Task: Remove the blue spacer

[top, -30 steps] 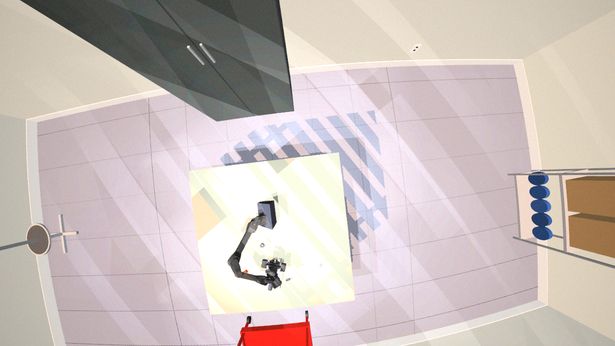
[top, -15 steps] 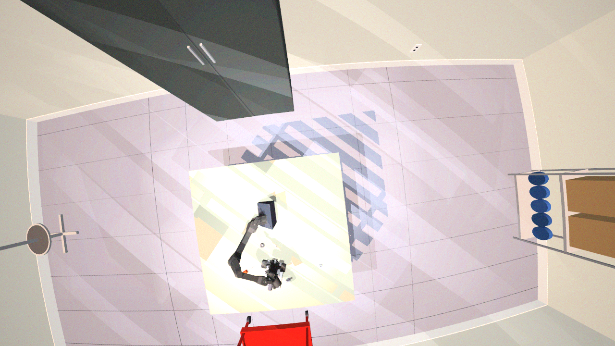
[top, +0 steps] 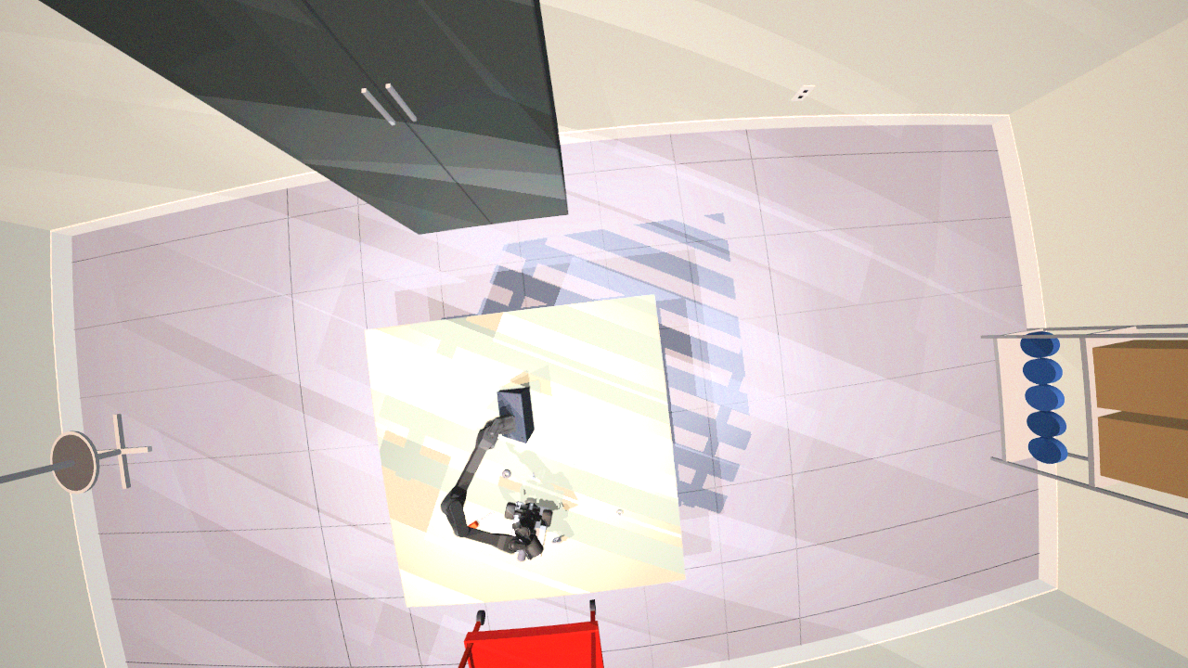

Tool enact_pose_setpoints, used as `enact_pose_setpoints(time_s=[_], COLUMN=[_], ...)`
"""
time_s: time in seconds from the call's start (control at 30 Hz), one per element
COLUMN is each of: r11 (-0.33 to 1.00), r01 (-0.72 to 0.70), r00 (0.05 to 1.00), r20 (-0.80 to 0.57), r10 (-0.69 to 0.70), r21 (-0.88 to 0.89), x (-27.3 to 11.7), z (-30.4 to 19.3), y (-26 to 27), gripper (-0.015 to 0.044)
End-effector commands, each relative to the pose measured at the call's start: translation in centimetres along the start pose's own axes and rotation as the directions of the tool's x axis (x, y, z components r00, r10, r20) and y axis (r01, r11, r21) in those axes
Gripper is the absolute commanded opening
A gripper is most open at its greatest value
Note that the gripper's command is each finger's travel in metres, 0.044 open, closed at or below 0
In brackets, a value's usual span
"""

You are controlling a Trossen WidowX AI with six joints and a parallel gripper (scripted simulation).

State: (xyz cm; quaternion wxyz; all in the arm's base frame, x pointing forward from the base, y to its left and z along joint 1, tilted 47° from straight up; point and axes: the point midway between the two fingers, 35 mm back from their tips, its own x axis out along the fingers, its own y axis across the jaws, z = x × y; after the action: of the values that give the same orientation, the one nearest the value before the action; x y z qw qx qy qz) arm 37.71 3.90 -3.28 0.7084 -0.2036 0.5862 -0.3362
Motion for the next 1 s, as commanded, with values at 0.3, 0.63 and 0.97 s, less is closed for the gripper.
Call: enact_pose_setpoints(time_s=[0.3, 0.63, 0.97], r11=[1.000, 1.000, 1.000], r01=[-0.001, -0.001, 0.001], r00=[1.000, 1.000, 1.000], r20=[0.013, 0.013, 0.002], r10=[0.001, 0.001, -0.001], r21=[0.005, 0.006, -0.002], x=[-0.18, -0.17, -0.08], z=[1.01, 1.31, 0.78], y=[-0.03, -0.05, 0.00], gripper=[0.0000, 0.0000, 0.0000])
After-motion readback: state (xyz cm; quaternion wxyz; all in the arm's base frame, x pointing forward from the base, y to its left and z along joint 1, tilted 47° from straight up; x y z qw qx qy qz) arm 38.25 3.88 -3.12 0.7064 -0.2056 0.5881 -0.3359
